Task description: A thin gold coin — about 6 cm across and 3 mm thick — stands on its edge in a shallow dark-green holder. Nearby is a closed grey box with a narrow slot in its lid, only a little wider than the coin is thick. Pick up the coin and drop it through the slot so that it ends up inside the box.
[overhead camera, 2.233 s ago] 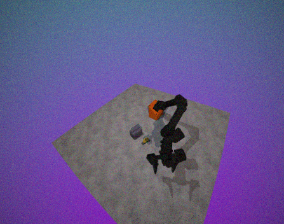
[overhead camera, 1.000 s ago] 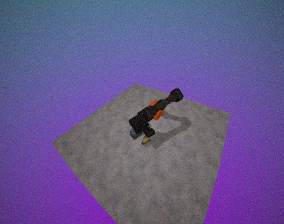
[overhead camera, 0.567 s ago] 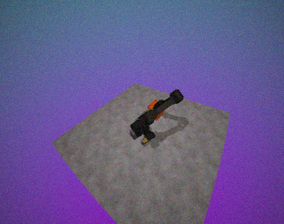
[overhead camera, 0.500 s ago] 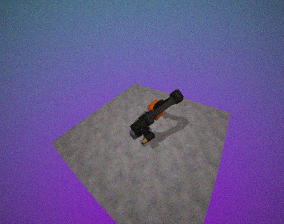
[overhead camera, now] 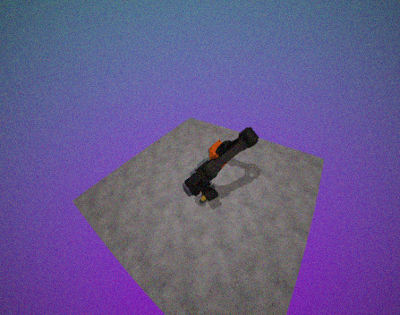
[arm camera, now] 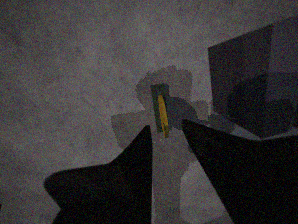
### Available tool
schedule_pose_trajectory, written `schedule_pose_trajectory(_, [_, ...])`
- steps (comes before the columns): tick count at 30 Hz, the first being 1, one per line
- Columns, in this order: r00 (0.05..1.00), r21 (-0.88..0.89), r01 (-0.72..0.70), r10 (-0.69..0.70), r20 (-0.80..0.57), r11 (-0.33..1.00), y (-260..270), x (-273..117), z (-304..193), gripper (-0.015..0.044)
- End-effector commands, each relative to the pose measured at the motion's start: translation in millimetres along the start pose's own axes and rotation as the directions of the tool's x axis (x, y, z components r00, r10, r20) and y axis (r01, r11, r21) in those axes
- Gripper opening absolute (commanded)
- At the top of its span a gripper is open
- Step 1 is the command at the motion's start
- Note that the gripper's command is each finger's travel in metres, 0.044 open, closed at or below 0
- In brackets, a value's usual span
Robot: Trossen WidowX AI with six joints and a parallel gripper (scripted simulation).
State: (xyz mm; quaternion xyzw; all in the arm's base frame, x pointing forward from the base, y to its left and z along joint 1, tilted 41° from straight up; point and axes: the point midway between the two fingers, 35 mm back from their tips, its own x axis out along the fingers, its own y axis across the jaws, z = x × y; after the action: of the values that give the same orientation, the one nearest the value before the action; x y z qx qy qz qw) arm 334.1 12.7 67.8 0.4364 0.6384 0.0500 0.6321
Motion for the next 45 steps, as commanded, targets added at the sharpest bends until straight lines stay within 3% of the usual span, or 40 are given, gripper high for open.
schedule_pose_trajectory(1, [1.000, 0.010, -0.001, 0.002, -0.010, 1.000, -2, 8, -2, 0.0161])
schedule_pose_trajectory(29, [1.000, 0.011, -0.005, 0.005, -0.011, 1.000, -1, 50, -4, 0.0161])
schedule_pose_trajectory(35, [1.000, 0.011, -0.005, 0.005, -0.011, 1.000, -1, 50, -4, 0.0003])
schedule_pose_trajectory(45, [1.000, 0.011, -0.005, 0.005, -0.011, 1.000, -1, 48, -3, 0.0000])
